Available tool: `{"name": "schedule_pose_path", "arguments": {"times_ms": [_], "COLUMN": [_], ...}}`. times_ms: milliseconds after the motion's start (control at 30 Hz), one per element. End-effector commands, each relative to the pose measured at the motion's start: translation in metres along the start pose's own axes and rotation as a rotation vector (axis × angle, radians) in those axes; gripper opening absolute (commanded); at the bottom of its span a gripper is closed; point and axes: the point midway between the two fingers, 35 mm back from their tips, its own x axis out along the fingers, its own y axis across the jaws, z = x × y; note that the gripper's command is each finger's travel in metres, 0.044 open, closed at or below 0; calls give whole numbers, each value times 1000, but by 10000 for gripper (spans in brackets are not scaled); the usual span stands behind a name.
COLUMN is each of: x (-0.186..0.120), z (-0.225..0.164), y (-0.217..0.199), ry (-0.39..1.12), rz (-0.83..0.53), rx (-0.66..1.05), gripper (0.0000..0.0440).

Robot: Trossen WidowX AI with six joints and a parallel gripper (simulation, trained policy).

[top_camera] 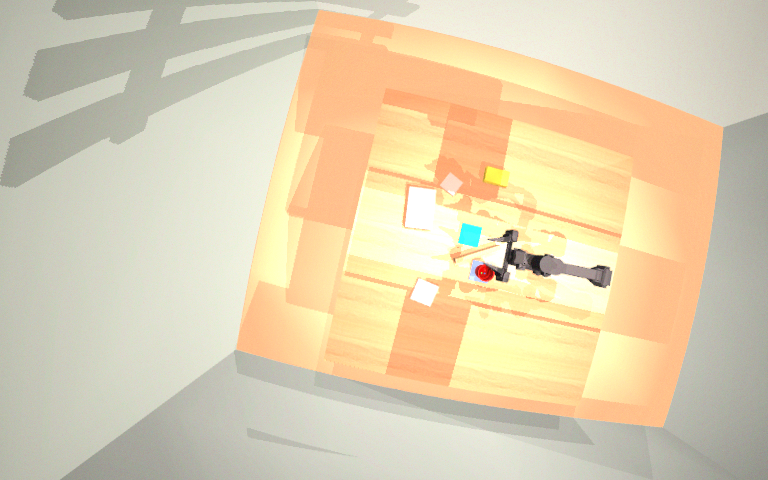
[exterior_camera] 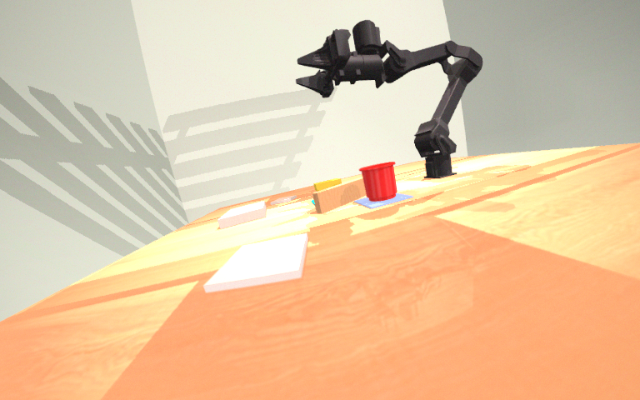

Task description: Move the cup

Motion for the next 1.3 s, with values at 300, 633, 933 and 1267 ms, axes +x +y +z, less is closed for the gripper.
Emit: {"name": "schedule_pose_path", "arguments": {"times_ms": [300,633,933,1267], "x": [-5,-5,-5,-5], "z": [-5,-10,-12,-16], "y": [5,14,24,35], "ry": [67,164,262,389], "rz": [23,49,69,72], "rx": [20,84,167,270], "gripper": [138,107,114,103]}}
